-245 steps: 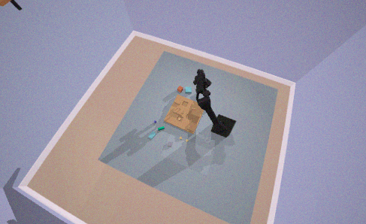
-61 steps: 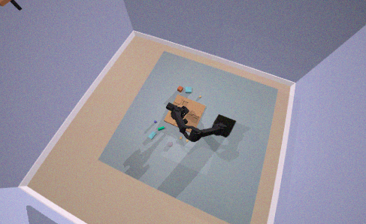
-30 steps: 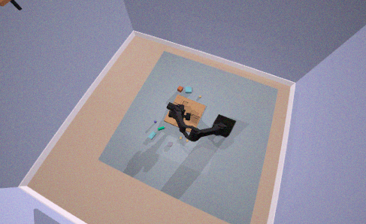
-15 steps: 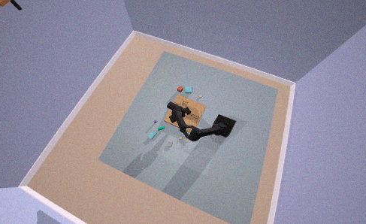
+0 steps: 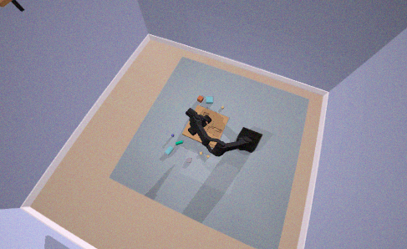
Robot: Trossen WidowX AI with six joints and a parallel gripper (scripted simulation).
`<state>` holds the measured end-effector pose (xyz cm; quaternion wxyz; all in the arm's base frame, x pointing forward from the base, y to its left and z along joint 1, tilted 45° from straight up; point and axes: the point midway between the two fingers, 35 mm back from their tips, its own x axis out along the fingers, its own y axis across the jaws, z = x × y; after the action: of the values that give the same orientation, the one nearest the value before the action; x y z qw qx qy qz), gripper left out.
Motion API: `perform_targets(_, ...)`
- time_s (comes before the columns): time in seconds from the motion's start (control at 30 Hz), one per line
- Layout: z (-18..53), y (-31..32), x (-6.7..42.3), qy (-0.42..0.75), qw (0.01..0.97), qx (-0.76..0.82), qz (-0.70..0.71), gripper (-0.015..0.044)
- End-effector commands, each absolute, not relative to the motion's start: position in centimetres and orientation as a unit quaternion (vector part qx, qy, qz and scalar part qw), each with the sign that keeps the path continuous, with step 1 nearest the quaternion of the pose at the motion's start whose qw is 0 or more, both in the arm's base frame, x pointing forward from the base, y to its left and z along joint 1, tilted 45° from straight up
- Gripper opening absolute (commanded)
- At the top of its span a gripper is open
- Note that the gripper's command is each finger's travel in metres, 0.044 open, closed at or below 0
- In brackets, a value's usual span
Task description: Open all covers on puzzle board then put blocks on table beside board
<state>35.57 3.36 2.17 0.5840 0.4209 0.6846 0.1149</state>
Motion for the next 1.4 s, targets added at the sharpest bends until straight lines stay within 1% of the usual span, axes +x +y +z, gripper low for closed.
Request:
perform_targets(0.0, 2.3, 3.4, 35.6, 0.685, 0.587, 0.414, 0.120, 0.0144)
perform_targets(0.43, 0.0, 5.8, 35.7, 0.685, 0.587, 0.414, 0.120, 0.0144)
perform_targets(1.37, -0.1, 5.8, 35.7, 0.685, 0.587, 0.414, 0.120, 0.0144)
